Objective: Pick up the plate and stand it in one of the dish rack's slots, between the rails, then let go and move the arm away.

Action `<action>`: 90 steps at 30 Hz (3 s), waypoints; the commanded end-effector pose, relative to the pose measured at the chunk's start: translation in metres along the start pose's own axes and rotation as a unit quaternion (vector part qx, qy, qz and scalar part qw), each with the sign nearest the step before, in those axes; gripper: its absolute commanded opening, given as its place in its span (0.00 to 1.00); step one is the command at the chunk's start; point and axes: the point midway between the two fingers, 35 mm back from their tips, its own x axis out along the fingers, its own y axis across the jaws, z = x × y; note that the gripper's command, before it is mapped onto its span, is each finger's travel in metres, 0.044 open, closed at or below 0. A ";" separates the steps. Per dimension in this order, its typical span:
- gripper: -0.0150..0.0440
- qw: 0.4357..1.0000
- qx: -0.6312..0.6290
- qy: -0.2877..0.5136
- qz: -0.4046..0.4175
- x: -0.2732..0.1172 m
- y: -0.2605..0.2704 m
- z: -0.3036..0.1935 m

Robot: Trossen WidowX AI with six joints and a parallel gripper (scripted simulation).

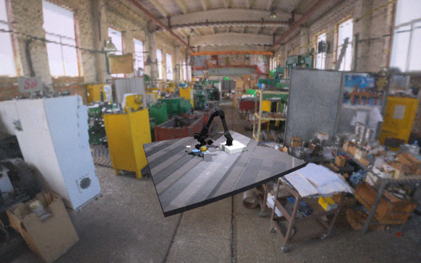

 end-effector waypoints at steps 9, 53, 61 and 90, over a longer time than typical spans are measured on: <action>0.25 0.978 -0.158 -0.130 0.042 -0.008 0.011 -0.009; 0.25 0.945 -0.248 -0.207 0.046 -0.006 0.007 -0.030; 0.25 0.947 -0.243 -0.206 0.048 -0.002 0.007 -0.033; 0.25 0.953 -0.217 -0.204 0.055 0.004 0.016 -0.041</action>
